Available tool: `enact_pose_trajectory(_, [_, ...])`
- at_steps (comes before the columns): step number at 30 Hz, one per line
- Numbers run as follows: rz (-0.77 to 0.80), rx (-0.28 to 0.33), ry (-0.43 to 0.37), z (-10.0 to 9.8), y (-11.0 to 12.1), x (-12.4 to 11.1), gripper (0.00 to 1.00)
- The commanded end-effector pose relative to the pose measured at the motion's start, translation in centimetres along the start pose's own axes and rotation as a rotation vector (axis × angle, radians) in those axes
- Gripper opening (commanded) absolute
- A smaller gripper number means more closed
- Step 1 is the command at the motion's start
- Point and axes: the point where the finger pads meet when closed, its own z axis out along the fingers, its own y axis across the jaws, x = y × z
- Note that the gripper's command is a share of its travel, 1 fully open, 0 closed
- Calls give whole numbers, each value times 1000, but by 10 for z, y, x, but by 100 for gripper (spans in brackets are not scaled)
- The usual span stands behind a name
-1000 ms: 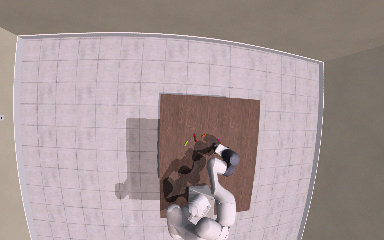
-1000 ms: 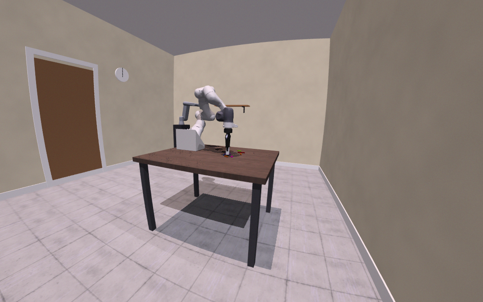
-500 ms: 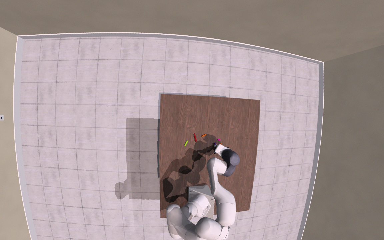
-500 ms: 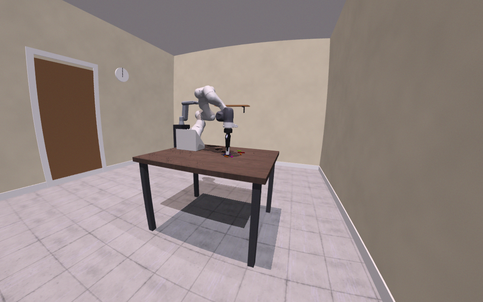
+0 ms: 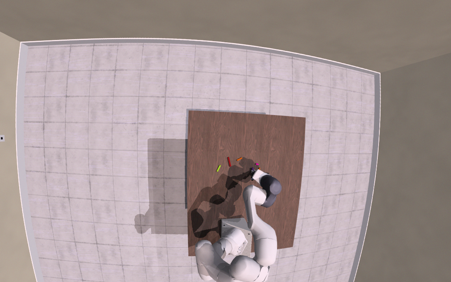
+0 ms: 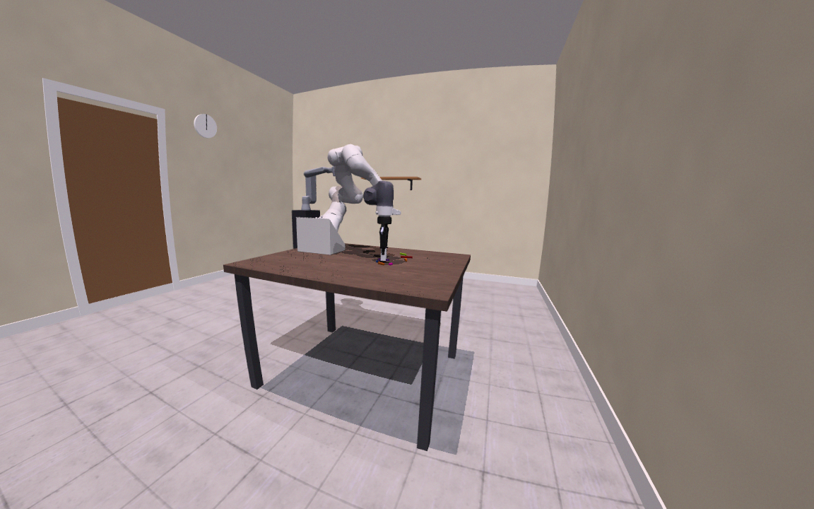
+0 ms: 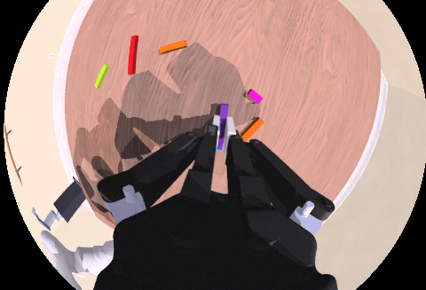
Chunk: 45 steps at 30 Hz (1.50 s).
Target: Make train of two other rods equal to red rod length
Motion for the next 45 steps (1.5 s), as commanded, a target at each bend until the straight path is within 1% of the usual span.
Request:
enact_pose_trajectory(1, [9,-2,3,0,1,1,3])
enact_pose_trajectory(37, [14,-2,3,0,1,1,3])
enact_pose_trajectory(45, [14,-2,3,6,1,1,3])
